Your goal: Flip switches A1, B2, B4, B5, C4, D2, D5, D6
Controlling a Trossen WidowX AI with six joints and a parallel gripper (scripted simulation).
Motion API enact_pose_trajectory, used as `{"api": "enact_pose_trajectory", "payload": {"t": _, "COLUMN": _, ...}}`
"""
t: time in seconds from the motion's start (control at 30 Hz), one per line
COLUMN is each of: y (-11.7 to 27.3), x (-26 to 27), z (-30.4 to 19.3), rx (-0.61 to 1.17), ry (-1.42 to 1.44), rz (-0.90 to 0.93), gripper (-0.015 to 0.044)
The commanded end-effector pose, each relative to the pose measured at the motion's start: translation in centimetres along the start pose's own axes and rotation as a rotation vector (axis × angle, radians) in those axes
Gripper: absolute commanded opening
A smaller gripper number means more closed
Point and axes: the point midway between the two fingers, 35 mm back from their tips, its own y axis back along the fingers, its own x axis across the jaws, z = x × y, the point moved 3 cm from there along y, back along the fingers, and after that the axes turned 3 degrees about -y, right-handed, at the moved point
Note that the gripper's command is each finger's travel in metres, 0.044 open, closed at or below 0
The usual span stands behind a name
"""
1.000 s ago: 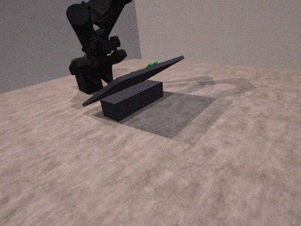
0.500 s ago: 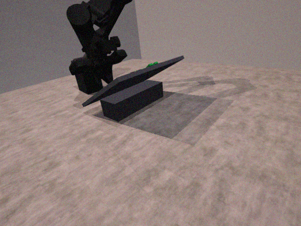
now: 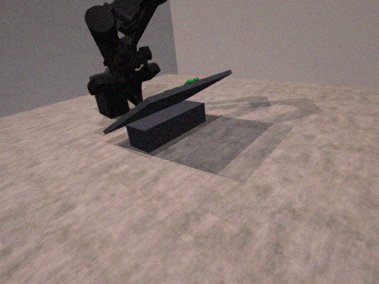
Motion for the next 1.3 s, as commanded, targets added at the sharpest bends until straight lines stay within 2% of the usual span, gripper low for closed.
{"api": "enact_pose_trajectory", "payload": {"t": 0.0, "y": -0.1, "x": 0.0, "z": 0.0, "rx": -0.002, "ry": -0.005, "rz": 0.005, "gripper": 0.0000}}
{"api": "enact_pose_trajectory", "payload": {"t": 0.77, "y": -0.4, "x": 0.1, "z": 0.0, "rx": -0.002, "ry": -0.005, "rz": 0.005, "gripper": 0.0000}}
{"api": "enact_pose_trajectory", "payload": {"t": 0.87, "y": 0.9, "x": -0.3, "z": 0.1, "rx": 0.007, "ry": -0.001, "rz": -0.009, "gripper": 0.0000}}
{"api": "enact_pose_trajectory", "payload": {"t": 1.07, "y": 6.0, "x": -0.1, "z": 0.3, "rx": 0.026, "ry": -0.005, "rz": -0.001, "gripper": 0.0000}}
{"api": "enact_pose_trajectory", "payload": {"t": 1.27, "y": 6.2, "x": 0.0, "z": 0.3, "rx": 0.026, "ry": -0.006, "rz": 0.000, "gripper": 0.0000}}
